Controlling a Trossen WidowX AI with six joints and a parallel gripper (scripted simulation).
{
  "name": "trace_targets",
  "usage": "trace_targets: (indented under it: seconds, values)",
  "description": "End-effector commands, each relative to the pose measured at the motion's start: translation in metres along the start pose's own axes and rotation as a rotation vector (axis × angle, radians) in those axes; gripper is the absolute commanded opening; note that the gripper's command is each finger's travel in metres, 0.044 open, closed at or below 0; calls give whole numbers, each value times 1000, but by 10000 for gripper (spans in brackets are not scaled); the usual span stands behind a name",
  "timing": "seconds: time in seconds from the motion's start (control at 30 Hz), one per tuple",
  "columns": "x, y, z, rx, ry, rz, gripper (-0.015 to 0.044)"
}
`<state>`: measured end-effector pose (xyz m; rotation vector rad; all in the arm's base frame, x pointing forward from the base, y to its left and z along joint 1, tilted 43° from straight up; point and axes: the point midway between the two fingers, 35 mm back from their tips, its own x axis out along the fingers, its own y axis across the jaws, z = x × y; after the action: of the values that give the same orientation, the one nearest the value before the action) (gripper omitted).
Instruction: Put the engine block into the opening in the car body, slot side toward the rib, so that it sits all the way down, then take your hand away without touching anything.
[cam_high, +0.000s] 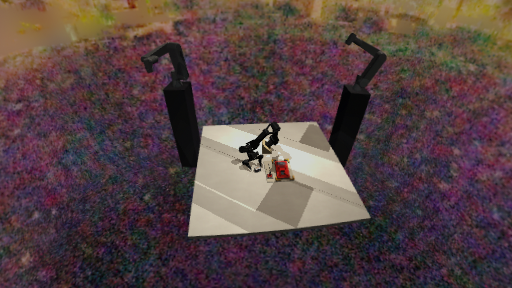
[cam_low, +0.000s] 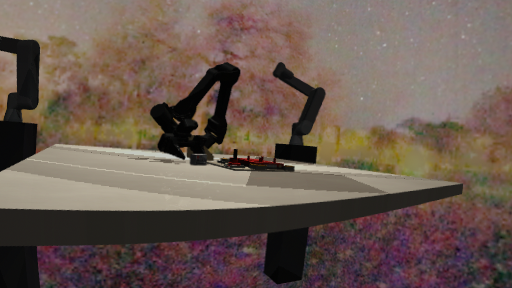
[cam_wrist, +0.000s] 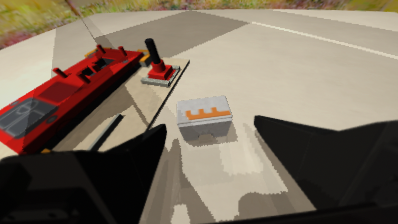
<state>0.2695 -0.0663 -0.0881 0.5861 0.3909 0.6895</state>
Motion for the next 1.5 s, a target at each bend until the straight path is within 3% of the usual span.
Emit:
trace_targets:
  seconds: [0.0, 0.87, 1.47]
  values:
    - [-20, 3, 17, -34, -12, 3, 440]
    - [-22, 6, 17, -13, -8, 9, 440]
    - [-9, -1, 29, 9, 509, 42, 440]
